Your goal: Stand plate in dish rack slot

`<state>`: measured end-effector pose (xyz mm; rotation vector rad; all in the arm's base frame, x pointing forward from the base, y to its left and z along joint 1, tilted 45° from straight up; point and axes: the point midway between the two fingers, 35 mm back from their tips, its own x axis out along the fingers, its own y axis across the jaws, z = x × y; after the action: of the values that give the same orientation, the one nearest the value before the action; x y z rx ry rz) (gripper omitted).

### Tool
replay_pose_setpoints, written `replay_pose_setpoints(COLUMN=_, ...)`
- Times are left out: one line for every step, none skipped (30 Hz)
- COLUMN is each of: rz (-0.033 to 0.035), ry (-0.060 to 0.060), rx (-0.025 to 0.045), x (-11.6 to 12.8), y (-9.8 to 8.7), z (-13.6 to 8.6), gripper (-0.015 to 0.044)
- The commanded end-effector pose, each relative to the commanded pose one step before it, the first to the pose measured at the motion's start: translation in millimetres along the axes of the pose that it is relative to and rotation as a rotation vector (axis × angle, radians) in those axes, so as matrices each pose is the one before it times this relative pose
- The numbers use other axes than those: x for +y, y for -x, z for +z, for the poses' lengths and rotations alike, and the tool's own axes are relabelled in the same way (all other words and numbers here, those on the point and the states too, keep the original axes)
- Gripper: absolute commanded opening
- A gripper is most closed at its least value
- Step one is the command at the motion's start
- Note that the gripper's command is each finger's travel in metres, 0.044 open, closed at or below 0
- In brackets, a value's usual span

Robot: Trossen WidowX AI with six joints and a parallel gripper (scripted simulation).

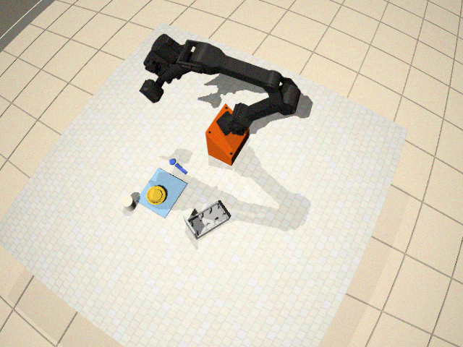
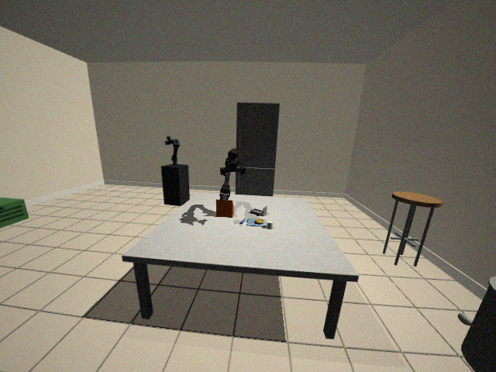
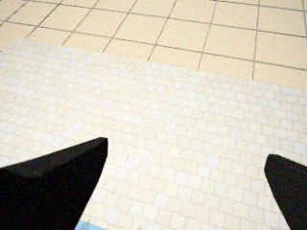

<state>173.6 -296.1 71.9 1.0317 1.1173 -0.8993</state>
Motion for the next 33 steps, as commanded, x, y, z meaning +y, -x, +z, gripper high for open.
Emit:
replay_pose_setpoints(rz=0.03669, ry=0.1339, rx=0.07471, x=23.76, y=-11.22, z=-6.16, gripper=0.04)
replay_pose_setpoints(rz=0.00772, ry=0.0291, rx=0.01587, x=5.04, y=-2.71, z=-0.71, gripper=0.04)
replay_pose_setpoints(rz=0.0081, ry=0.0295, rx=0.01615, x=5.16, y=-2.83, z=-0.63, gripper=0.04)
replay_pose_setpoints(rz=0.00826, ry=0.0295, rx=0.01609, x=5.16, y=-2.88, z=-0.54, gripper=0.04)
replay_pose_setpoints(rz=0.00841, ry=0.0293, rx=0.016, x=5.15, y=-2.93, z=-0.44, gripper=0.04)
replay_pose_setpoints(rz=0.00855, ry=0.0292, rx=0.01591, x=5.14, y=-2.97, z=-0.34, gripper=0.04)
replay_pose_setpoints(rz=0.0087, ry=0.0291, rx=0.01581, x=5.12, y=-3.01, z=-0.25, gripper=0.04)
replay_pose_setpoints(rz=0.00884, ry=0.029, rx=0.01572, x=5.1, y=-3.06, z=-0.15, gripper=0.04)
replay_pose_setpoints(rz=0.00899, ry=0.0288, rx=0.01563, x=5.07, y=-3.1, z=-0.06, gripper=0.04)
replay_pose_setpoints(rz=0.00913, ry=0.0287, rx=0.01553, x=5.05, y=-3.15, z=0.04, gripper=0.04)
replay_pose_setpoints(rz=0.00927, ry=0.0285, rx=0.01544, x=5.02, y=-3.19, z=0.13, gripper=0.04)
replay_pose_setpoints(rz=0.00942, ry=0.0284, rx=0.01534, x=4.99, y=-3.24, z=0.23, gripper=0.04)
replay_pose_setpoints(rz=0.00935, ry=0.0296, rx=0.01536, x=5.43, y=-3.55, z=0.07, gripper=0.04)
replay_pose_setpoints(rz=0.00947, ry=0.0295, rx=0.01527, x=5.39, y=-3.59, z=0.17, gripper=0.04)
replay_pose_setpoints(rz=0.0096, ry=0.0293, rx=0.01519, x=5.36, y=-3.64, z=0.27, gripper=0.04)
replay_pose_setpoints(rz=0.00973, ry=0.0292, rx=0.01511, x=5.32, y=-3.68, z=0.36, gripper=0.04)
replay_pose_setpoints(rz=0.00986, ry=0.029, rx=0.01502, x=5.28, y=-3.73, z=0.46, gripper=0.04)
replay_pose_setpoints(rz=0.01, ry=0.0288, rx=0.01494, x=5.23, y=-3.78, z=0.55, gripper=0.04)
replay_pose_setpoints(rz=0.01013, ry=0.0287, rx=0.01485, x=5.18, y=-3.82, z=0.64, gripper=0.04)
replay_pose_setpoints(rz=0.01026, ry=0.0285, rx=0.01476, x=5.13, y=-3.87, z=0.73, gripper=0.04)
replay_pose_setpoints(rz=0.01039, ry=0.0283, rx=0.01467, x=5.08, y=-3.92, z=0.82, gripper=0.04)
replay_pose_setpoints(rz=0.01051, ry=0.0276, rx=0.01439, x=4.85, y=-3.84, z=0.95, gripper=0.04)
replay_pose_setpoints(rz=0.01193, ry=0.0276, rx=0.01533, x=4.65, y=-3.89, z=1.21, gripper=0.04)
replay_pose_setpoints(rz=0.01242, ry=0.0281, rx=0.0156, x=4.71, y=-4.05, z=1.33, gripper=0.04)
replay_pose_setpoints(rz=0.01258, ry=0.0279, rx=0.01544, x=4.64, y=-4.1, z=1.42, gripper=0.04)
replay_pose_setpoints(rz=0.01274, ry=0.0277, rx=0.01529, x=4.57, y=-4.15, z=1.51, gripper=0.04)
replay_pose_setpoints(rz=0.0129, ry=0.0274, rx=0.01513, x=4.49, y=-4.2, z=1.59, gripper=0.04)
replay_pose_setpoints(rz=0.01305, ry=0.0272, rx=0.01497, x=4.41, y=-4.25, z=1.67, gripper=0.04)
replay_pose_setpoints(rz=0.01321, ry=0.027, rx=0.0148, x=4.33, y=-4.31, z=1.75, gripper=0.04)
replay_pose_setpoints(rz=0.01336, ry=0.0268, rx=0.01463, x=4.25, y=-4.36, z=1.82, gripper=0.04)
replay_pose_setpoints(rz=0.01351, ry=0.0265, rx=0.01446, x=4.16, y=-4.41, z=1.9, gripper=0.04)
replay_pose_setpoints(rz=0.01366, ry=0.0263, rx=0.01428, x=4.07, y=-4.46, z=1.97, gripper=0.04)
replay_pose_setpoints(rz=0.01405, ry=0.0283, rx=0.01418, x=4.02, y=-4.49, z=2.22, gripper=0.04)
